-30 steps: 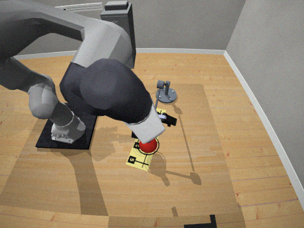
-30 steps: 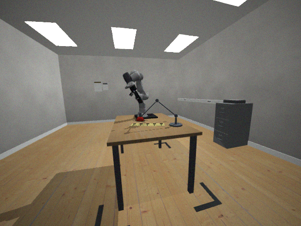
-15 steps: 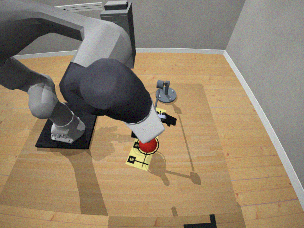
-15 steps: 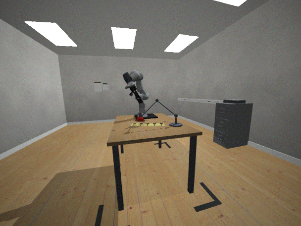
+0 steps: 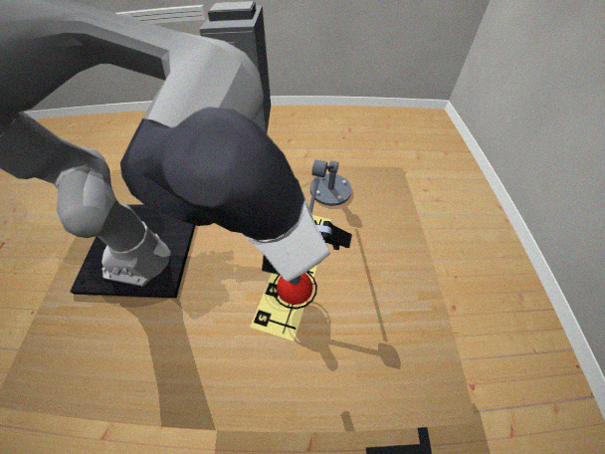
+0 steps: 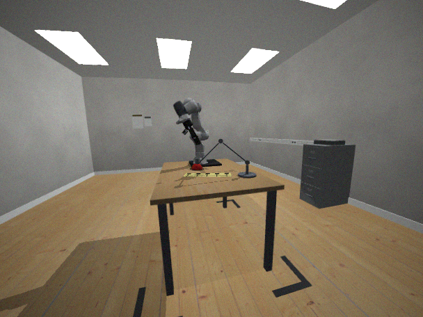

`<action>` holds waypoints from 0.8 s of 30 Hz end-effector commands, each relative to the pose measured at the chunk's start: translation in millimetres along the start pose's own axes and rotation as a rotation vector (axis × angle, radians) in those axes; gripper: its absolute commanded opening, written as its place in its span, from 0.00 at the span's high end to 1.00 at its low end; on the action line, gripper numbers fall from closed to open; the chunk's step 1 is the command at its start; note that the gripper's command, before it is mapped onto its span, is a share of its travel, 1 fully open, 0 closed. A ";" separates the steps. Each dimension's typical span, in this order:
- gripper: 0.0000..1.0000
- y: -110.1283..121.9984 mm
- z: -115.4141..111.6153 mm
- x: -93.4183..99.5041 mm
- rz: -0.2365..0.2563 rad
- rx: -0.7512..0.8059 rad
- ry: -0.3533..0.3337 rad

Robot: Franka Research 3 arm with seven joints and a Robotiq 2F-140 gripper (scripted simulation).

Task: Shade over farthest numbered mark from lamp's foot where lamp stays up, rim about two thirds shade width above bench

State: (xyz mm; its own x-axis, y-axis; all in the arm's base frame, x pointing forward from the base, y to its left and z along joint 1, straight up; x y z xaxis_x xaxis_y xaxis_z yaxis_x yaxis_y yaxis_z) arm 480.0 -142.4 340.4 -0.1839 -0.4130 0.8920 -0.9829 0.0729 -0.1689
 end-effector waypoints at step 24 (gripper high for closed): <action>0.00 5.2 -21.7 -39.3 -0.059 -0.019 0.099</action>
State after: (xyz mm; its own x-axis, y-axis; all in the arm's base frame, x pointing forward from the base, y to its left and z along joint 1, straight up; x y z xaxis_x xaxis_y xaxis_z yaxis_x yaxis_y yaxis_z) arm 477.6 -107.9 319.8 -0.1124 -0.3259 0.9387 -0.9933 0.0632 -0.0970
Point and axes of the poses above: the point where the finger pads meet when closed, its own x axis back along the fingers, its own y axis across the jaws, z = x × y, the point moved 7 cm from there along x, back along the fingers, and after that the axes turned 15 degrees about x, right-handed, at the moved point
